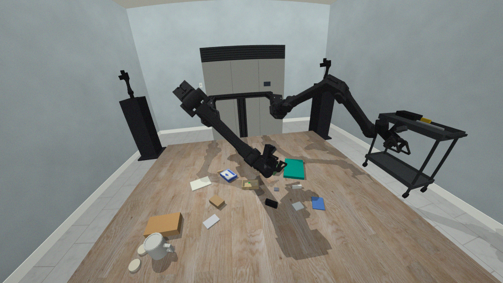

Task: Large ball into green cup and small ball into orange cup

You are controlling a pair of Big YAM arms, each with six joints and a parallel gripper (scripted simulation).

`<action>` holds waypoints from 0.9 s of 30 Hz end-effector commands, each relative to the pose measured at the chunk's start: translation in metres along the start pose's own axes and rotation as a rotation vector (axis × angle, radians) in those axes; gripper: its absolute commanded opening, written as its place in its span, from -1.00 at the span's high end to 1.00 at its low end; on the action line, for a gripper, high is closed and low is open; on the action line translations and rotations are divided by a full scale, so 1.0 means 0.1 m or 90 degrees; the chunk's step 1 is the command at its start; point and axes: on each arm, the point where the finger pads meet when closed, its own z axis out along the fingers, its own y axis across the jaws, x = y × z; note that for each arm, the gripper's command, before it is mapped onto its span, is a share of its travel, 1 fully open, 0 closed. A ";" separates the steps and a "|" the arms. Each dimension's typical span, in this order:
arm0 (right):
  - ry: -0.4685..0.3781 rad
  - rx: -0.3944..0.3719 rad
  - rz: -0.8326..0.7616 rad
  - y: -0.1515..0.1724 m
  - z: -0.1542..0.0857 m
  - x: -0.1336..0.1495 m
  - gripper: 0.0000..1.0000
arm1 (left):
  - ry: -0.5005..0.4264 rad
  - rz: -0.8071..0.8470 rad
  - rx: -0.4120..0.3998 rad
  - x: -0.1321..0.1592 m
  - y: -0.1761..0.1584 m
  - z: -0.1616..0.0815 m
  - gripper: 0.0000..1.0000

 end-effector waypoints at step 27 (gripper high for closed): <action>0.002 0.007 0.002 -0.06 -0.03 -0.05 -1.00 | -0.008 0.016 0.007 -0.14 -0.03 0.04 -1.00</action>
